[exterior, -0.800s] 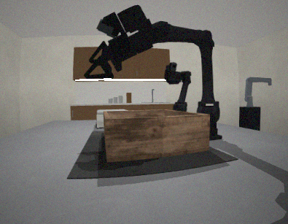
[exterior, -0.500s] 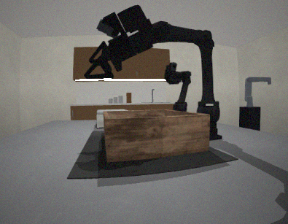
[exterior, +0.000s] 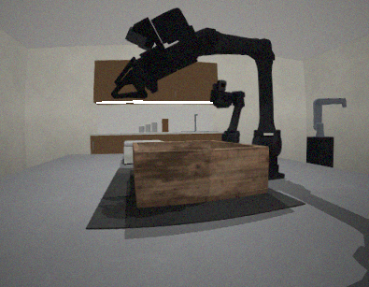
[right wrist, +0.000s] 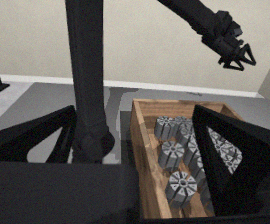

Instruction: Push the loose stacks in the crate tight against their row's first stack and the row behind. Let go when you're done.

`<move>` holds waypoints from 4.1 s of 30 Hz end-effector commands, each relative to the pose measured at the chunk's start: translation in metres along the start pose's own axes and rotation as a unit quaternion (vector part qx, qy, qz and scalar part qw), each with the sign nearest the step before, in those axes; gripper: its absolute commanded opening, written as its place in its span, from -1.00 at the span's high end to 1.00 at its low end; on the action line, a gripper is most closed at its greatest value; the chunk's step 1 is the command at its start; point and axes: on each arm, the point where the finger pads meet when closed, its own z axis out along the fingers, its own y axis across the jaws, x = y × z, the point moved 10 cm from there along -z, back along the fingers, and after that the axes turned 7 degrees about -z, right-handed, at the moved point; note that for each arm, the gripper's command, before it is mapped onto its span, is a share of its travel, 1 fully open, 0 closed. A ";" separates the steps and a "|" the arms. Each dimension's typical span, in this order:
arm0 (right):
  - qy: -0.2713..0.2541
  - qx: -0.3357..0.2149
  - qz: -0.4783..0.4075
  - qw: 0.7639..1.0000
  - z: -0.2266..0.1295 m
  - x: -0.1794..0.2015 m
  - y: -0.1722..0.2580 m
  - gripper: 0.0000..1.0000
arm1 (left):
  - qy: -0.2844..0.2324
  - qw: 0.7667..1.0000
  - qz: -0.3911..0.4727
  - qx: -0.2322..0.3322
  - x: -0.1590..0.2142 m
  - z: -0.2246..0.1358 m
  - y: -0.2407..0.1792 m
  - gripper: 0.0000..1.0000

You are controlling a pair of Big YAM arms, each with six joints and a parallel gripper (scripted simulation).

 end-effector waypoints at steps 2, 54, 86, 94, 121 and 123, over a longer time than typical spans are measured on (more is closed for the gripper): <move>0.012 0.012 0.020 1.000 -0.001 0.000 0.009 -1.00 | 0.036 0.997 0.059 -0.017 0.025 -0.010 -0.024 0.82; 0.142 0.196 0.080 0.967 -0.007 0.052 0.030 -1.00 | 0.429 0.794 0.262 -0.342 0.362 -0.060 -0.157 1.00; 0.130 0.209 0.073 0.966 -0.007 0.044 0.025 -1.00 | 0.447 0.771 0.290 -0.348 0.394 -0.045 -0.130 1.00; 0.130 0.209 0.073 0.966 -0.007 0.044 0.025 -1.00 | 0.447 0.771 0.290 -0.348 0.403 -0.037 -0.109 1.00; 0.130 0.209 0.073 0.966 -0.007 0.044 0.025 -1.00 | 0.436 0.778 0.296 -0.342 0.405 -0.029 -0.100 1.00; 0.130 0.209 0.073 0.966 -0.007 0.044 0.025 -1.00 | 0.433 0.780 0.294 -0.342 0.411 -0.031 -0.097 1.00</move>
